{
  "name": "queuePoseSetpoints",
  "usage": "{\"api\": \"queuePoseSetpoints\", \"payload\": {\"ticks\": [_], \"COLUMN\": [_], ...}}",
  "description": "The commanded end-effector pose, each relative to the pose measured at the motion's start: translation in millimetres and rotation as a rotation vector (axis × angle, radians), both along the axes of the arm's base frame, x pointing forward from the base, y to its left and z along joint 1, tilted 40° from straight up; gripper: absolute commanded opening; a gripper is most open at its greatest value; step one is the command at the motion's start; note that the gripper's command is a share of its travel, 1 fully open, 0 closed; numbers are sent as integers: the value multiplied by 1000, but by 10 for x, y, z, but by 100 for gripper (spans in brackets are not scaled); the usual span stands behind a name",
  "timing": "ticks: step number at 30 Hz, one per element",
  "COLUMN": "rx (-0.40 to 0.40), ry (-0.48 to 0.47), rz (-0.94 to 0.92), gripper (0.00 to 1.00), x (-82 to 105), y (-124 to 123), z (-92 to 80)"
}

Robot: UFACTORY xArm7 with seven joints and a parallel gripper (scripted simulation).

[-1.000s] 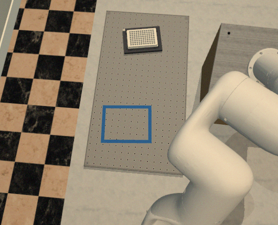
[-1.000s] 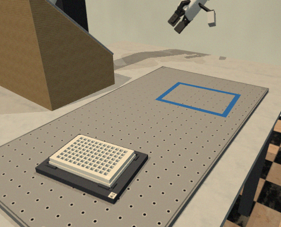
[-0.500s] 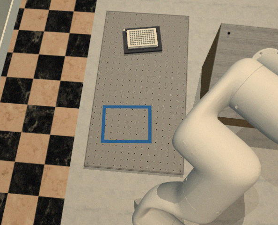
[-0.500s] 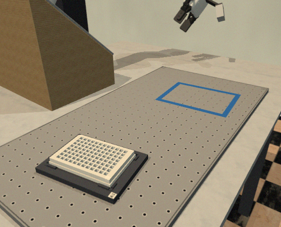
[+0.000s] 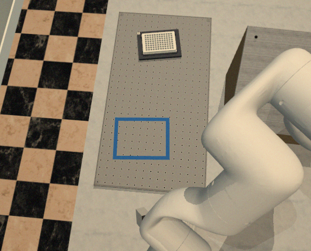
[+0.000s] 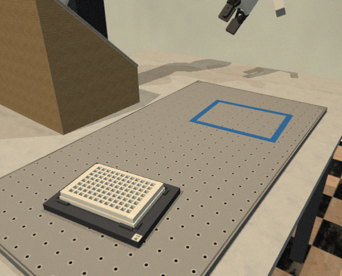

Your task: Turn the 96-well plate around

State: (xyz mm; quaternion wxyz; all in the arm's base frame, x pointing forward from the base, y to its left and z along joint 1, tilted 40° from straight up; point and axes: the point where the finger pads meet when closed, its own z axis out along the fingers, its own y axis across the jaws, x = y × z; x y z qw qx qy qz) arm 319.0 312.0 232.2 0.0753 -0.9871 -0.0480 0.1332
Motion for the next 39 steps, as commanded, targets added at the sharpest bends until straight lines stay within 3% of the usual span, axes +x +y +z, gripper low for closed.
{"api": "queuePoseSetpoints", "payload": {"ticks": [1,8,11,19,23,33,39], "rx": [1,1,-29,-29,-60,-61,-92], "ry": [-21,-21,-86,-86,-142,-143,-192], "rz": [-12,-12,-33,-33,-53,-53,-70], "gripper": [100,100,100,100,100,100,100], "x": [155,266,331,505,538,701,728], "y": [-220,-390,-525,-886,-980,-1453,-1577], "z": [7,3,7,17,23,51,60]}}
